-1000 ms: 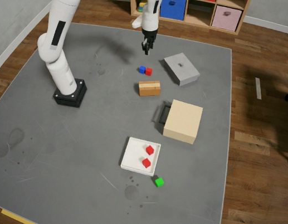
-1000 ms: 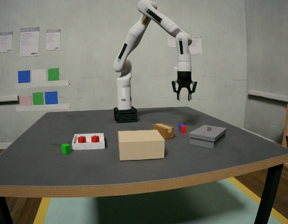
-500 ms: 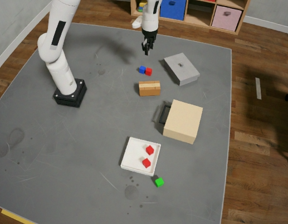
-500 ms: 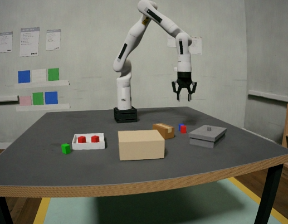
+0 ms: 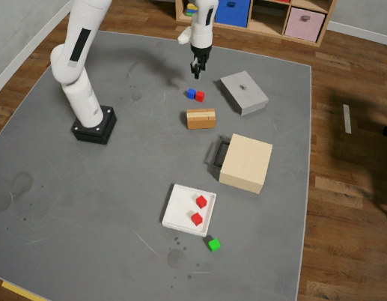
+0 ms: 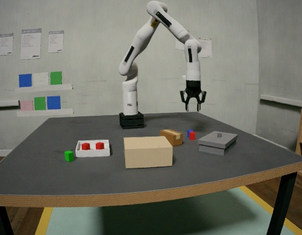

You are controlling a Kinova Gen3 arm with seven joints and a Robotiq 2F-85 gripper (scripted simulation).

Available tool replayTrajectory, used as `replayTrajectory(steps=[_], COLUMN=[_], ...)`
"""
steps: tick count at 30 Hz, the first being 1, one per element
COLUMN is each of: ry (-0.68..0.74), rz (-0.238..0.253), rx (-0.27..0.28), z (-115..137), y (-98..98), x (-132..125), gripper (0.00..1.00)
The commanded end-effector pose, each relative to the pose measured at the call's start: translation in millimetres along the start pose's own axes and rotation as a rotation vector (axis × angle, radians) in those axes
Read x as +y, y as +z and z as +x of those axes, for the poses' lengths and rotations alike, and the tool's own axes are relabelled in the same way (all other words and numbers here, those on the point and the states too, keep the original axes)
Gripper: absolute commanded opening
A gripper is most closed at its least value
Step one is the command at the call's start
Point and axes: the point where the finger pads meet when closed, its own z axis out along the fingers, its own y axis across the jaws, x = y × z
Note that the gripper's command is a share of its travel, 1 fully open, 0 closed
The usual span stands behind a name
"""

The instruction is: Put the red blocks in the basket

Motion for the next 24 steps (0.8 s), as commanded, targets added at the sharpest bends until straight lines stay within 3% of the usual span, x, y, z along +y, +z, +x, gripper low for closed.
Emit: replayTrajectory(steps=[1,16,24], ry=[0.0,0.0,0.0], rz=[-0.002,-0.002,-0.002], rx=[-0.002,-0.002,-0.002], z=[-0.5,-0.6,-0.7], y=[4.6,59.2,77.2], x=[0.6,1.0,1.1], gripper=[0.59,0.59,0.59])
